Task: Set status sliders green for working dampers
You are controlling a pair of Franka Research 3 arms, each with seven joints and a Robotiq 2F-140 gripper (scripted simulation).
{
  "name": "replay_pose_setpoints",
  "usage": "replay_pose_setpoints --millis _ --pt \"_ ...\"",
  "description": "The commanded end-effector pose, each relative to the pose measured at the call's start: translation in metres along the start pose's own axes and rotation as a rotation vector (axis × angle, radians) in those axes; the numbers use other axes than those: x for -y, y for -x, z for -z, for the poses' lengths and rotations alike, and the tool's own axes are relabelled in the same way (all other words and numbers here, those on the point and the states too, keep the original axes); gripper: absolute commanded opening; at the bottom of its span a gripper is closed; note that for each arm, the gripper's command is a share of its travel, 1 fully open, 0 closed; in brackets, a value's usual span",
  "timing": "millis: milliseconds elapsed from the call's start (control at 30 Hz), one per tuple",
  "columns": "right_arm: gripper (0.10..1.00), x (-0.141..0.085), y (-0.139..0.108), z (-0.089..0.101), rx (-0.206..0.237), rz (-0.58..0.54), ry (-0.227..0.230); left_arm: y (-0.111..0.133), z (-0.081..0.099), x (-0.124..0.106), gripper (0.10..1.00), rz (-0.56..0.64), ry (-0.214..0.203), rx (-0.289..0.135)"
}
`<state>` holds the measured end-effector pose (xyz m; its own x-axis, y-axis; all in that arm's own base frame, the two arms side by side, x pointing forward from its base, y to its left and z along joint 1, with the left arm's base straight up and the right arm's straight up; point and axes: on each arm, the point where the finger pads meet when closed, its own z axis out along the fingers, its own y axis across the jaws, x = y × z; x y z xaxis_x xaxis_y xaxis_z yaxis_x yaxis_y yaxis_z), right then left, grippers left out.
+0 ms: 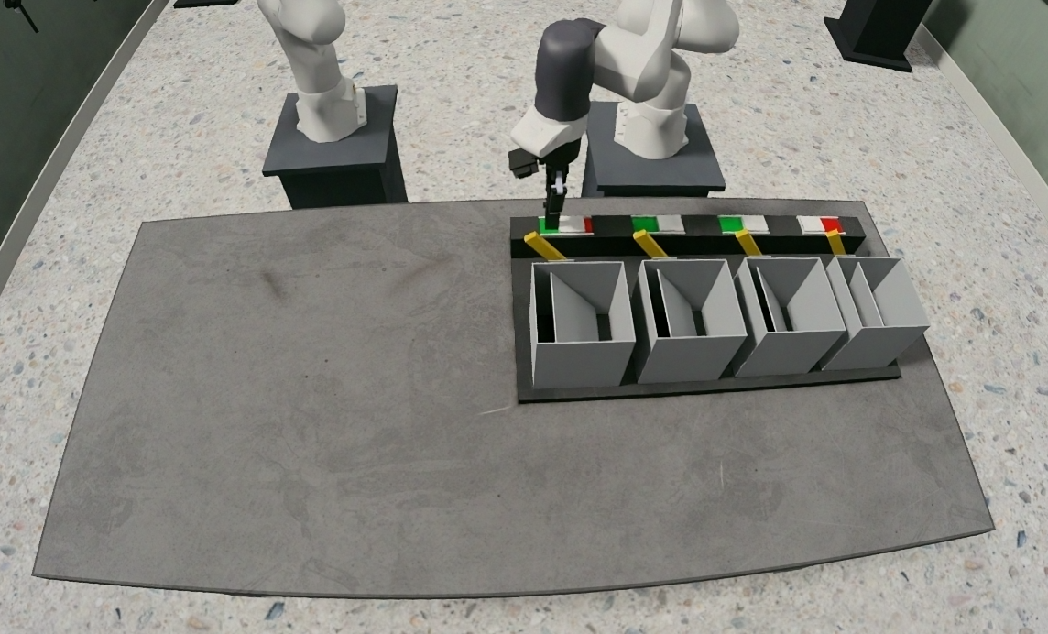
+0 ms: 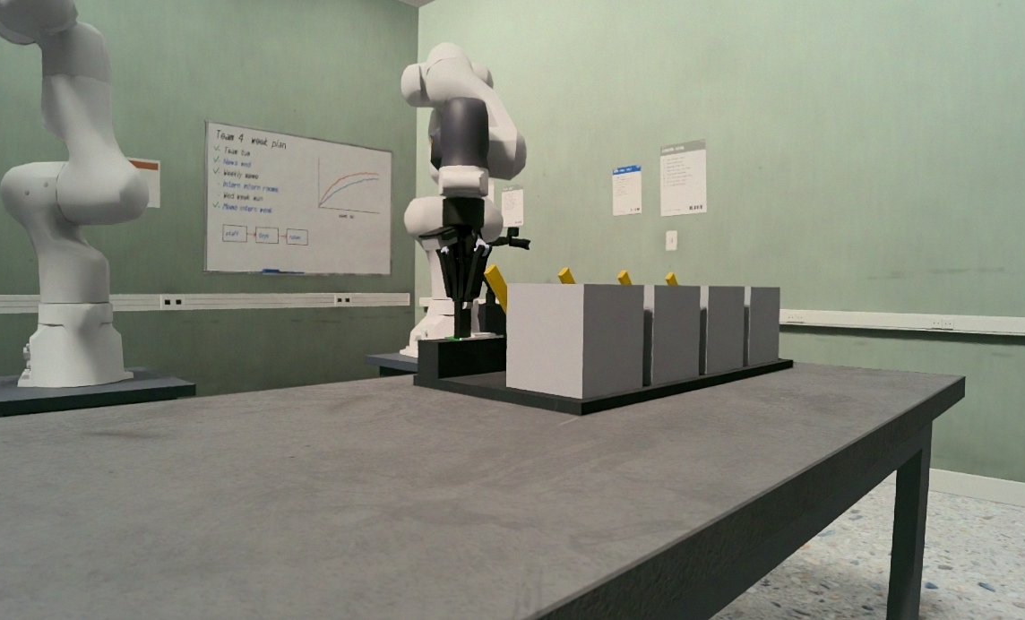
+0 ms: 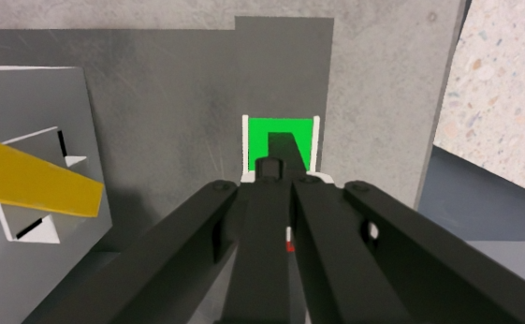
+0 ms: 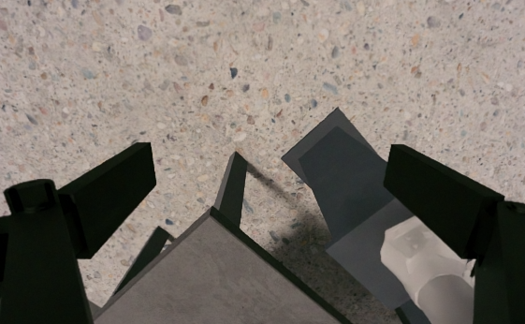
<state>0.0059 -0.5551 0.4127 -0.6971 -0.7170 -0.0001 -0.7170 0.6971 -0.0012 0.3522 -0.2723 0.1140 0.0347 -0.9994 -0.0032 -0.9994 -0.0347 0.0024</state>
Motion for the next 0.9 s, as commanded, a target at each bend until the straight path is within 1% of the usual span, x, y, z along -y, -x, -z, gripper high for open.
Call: replay_pose_setpoints --millis 0,867 --pt "1.0 -0.0006 0.0003 0.0003 0.0 -0.004 0.001 0.0011 0.0007 0.0011 0.099 -0.01 -0.002 -0.003" --pt "1.0 -0.0006 0.0003 0.0003 0.0 -0.004 0.001 0.011 0.0007 0.0012 0.099 -0.01 -0.002 -0.003"
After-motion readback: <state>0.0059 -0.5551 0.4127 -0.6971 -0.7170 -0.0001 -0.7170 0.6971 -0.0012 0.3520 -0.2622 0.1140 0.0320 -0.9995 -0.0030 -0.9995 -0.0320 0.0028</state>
